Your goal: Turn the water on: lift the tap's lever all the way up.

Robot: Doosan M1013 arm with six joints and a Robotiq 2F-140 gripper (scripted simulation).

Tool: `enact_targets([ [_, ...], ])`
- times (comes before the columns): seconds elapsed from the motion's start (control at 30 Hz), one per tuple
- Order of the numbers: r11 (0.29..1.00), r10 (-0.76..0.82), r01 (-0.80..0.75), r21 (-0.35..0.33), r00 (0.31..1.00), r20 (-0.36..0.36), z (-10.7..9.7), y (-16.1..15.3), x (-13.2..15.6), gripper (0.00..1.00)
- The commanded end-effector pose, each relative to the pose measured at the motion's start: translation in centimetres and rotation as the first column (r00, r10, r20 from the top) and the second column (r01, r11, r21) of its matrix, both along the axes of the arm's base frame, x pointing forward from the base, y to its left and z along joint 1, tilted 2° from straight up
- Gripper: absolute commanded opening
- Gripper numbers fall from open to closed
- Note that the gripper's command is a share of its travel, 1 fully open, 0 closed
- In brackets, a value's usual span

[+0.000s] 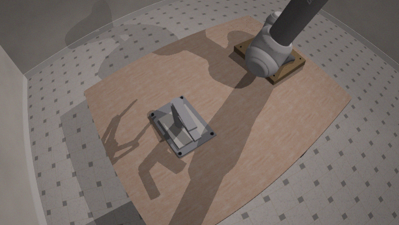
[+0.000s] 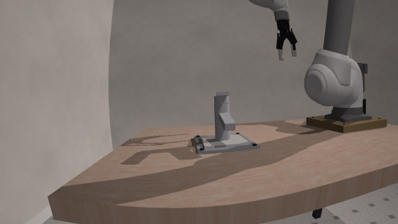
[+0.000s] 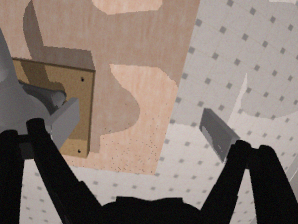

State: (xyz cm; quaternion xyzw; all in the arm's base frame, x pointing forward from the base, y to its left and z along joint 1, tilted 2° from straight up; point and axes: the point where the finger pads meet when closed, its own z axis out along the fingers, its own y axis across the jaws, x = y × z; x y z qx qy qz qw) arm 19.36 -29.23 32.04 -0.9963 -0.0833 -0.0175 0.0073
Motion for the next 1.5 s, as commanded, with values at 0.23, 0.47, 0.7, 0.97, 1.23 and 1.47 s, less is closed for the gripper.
enact_targets([
  [0.23,1.0,0.0,0.0,0.0,1.0,0.0,0.0,0.0,0.0,1.0],
  [0.47,1.0,0.0,0.0,0.0,1.0,0.0,0.0,0.0,0.0,1.0],
  [0.7,1.0,0.015,-0.015,0.0,1.0,0.0,0.0,0.0,0.6,1.0],
  [0.97,0.983,0.184,-0.184,-0.004,0.983,0.001,-0.2,0.8,7.5,1.0],
  [1.23,0.943,0.333,-0.333,-0.008,0.943,0.001,-0.5,2.9,14.0,1.0],
  [1.47,0.886,0.464,-0.464,-0.012,0.886,0.001,-1.1,6.1,19.9,1.0],
])
